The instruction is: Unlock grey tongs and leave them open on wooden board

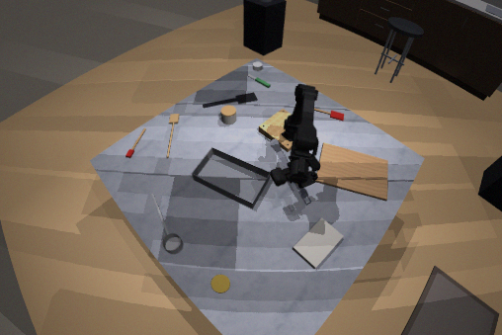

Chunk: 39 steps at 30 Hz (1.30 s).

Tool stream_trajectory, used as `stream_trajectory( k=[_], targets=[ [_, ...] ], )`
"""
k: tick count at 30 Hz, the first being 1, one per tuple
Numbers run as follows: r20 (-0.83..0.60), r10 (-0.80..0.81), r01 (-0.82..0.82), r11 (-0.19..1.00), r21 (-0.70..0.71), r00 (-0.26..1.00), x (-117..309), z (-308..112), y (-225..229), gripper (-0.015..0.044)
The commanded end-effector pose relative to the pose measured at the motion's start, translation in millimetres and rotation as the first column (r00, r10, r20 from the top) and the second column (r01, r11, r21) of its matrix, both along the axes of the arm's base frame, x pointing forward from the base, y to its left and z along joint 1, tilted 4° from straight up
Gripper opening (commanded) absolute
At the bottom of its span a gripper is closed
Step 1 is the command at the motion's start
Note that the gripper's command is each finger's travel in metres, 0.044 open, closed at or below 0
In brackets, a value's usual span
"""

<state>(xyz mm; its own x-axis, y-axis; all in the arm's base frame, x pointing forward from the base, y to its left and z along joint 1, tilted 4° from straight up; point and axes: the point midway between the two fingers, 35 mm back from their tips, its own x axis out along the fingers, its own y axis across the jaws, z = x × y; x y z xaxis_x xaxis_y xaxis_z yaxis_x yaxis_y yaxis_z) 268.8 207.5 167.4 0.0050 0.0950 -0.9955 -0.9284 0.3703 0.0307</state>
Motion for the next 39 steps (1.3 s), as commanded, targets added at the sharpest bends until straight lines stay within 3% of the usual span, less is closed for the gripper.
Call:
stream_trajectory(
  k=[1, 11, 22, 33, 39],
  targets=[
    [0.019, 0.141, -0.141, 0.990, -0.005, 0.990, -4, 4, 5, -0.0150],
    [0.053, 0.518, -0.518, 0.855, -0.019, 0.854, -17, 10, 21, -0.0150],
    [0.081, 0.834, -0.834, 0.550, -0.048, 0.546, -32, 16, 37, -0.0150],
    [0.095, 0.986, -0.985, 0.146, -0.086, 0.138, -49, 22, 52, -0.0150],
    [0.095, 0.989, -0.989, 0.121, -0.089, 0.113, -50, 23, 53, -0.0150]
  ],
)
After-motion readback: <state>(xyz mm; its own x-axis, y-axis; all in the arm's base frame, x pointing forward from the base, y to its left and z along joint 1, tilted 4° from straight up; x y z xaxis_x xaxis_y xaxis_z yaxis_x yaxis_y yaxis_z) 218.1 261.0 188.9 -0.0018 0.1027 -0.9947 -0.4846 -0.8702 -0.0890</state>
